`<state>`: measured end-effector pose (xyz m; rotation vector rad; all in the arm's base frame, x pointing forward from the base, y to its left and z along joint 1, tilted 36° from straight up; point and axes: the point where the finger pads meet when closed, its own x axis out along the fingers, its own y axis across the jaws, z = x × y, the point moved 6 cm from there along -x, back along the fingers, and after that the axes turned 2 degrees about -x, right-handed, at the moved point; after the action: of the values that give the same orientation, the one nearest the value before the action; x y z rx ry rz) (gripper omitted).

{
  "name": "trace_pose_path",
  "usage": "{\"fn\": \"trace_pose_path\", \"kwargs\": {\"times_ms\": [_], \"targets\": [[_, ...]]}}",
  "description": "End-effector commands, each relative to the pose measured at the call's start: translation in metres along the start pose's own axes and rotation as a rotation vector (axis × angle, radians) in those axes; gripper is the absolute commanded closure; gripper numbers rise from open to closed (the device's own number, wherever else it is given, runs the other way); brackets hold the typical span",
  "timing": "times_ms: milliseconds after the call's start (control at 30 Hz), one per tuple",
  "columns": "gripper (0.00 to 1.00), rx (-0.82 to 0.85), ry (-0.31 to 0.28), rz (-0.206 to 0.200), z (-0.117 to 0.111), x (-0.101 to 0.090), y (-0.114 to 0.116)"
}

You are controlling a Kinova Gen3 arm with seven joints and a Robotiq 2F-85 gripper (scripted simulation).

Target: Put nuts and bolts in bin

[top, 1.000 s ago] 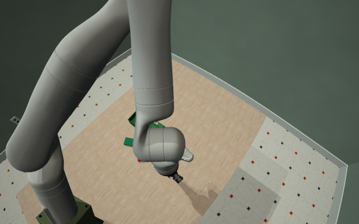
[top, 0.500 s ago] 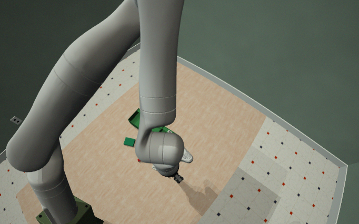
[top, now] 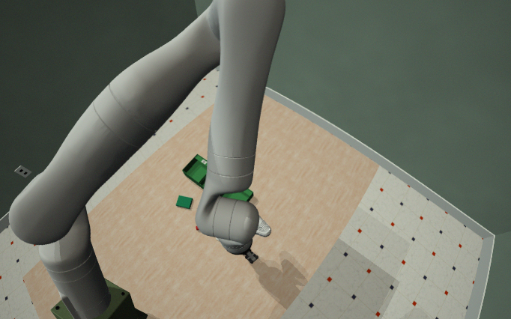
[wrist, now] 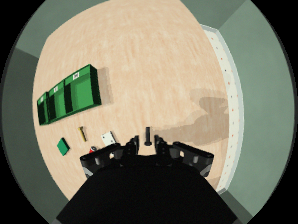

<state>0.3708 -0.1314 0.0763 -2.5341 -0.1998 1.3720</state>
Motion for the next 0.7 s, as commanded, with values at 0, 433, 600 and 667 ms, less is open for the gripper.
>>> {"fn": "trace_pose_path", "kwargs": {"times_ms": [0,433,600,667], "targets": [[0.70,0.001,-0.002,0.000,0.0008,0.0007,0.0005],[0.70,0.001,-0.002,0.000,-0.0044,0.0020,0.0027],[0.70,0.001,-0.002,0.000,-0.0045,0.0060,0.0027],[0.70,0.001,-0.002,0.000,-0.0044,0.0087,0.0026]]}}
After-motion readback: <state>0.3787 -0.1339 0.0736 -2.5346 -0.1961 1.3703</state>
